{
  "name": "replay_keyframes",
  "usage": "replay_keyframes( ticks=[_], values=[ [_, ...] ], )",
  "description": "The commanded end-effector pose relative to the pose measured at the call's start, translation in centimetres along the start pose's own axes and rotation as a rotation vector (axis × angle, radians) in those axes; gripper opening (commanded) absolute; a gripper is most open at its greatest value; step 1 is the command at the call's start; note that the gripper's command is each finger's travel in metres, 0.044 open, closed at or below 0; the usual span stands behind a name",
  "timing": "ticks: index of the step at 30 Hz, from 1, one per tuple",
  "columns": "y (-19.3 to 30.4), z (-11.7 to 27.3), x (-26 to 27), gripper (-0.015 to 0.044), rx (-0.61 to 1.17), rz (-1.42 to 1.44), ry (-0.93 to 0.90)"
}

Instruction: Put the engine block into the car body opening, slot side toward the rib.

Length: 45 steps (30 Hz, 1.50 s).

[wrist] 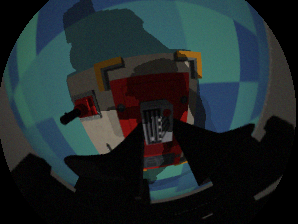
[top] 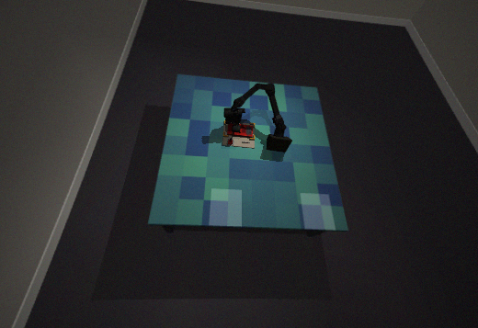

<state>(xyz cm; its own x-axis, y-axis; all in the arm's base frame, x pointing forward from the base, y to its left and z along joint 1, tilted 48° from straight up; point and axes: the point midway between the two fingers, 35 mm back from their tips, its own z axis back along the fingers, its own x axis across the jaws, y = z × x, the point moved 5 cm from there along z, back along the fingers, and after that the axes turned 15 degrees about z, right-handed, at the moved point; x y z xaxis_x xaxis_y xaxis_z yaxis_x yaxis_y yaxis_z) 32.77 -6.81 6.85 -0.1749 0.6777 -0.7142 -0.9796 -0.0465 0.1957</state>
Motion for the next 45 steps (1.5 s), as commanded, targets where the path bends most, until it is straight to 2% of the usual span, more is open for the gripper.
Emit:
replay_keyframes(
  ticks=[1, 8, 19, 29, 35, 45],
  values=[
    [0.0, -0.1, 0.0, 0.0159, 0.0, 0.006, 0.005],
    [0.0, -0.3, 0.0, 0.0159, 0.0, 0.006, 0.005],
    [0.0, -0.2, 0.0, 0.044, 0.0, 0.0, 0.0],
    [0.0, -0.2, 0.0, 0.044, 0.0, 0.0, 0.0],
    [-0.1, 1.2, 0.1, 0.044, 0.0, 0.006, 0.004],
    [-0.1, 1.2, 0.1, 0.0177, 0.0, 0.006, 0.004]
  ],
)
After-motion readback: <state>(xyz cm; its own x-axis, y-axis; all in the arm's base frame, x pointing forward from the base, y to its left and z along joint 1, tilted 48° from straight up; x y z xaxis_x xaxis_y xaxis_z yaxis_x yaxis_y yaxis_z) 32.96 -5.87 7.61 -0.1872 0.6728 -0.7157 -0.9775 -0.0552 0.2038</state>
